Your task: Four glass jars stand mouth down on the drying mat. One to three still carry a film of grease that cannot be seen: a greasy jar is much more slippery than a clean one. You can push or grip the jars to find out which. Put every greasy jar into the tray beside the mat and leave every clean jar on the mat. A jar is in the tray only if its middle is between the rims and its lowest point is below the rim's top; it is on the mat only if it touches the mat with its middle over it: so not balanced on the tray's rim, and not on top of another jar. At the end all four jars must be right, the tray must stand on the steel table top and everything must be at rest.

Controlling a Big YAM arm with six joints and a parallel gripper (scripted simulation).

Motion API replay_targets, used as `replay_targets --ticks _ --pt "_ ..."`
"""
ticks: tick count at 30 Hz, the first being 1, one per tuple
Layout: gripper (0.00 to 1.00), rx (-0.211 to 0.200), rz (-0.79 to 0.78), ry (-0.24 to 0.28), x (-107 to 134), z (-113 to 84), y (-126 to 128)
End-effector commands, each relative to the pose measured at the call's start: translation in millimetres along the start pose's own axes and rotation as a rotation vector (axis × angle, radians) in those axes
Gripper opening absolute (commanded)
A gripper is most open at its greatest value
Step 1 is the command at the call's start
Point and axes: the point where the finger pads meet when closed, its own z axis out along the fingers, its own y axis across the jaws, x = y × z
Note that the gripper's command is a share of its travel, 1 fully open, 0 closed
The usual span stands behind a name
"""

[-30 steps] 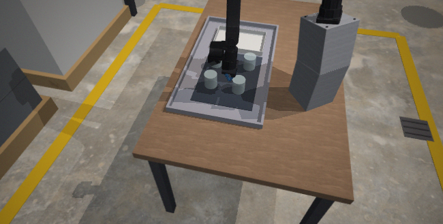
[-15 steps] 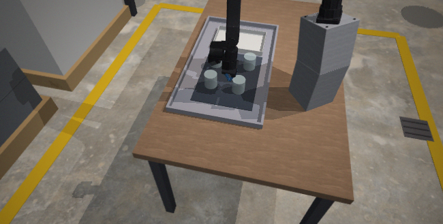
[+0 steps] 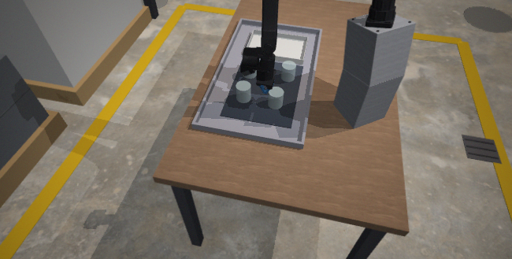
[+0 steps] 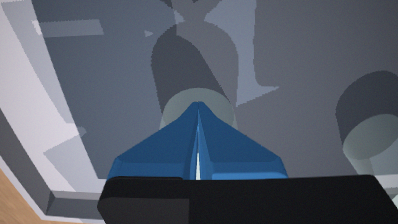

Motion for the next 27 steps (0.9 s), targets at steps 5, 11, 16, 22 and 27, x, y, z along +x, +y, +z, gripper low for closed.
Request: replay_targets --ticks 5,11,16,22,27 --pt "0.0 0.005 -0.001 0.023 16.9 4.0 -2.1" --pt "0.0 0.005 -0.001 0.023 17.6 3.9 -2.1" --pt "0.0 0.005 -0.001 0.023 18.1 3.9 -2.1" --pt "0.0 0.005 -0.001 0.023 18.9 3.9 -2.1" --pt "0.0 0.005 -0.001 0.023 19.6 3.9 -2.1"
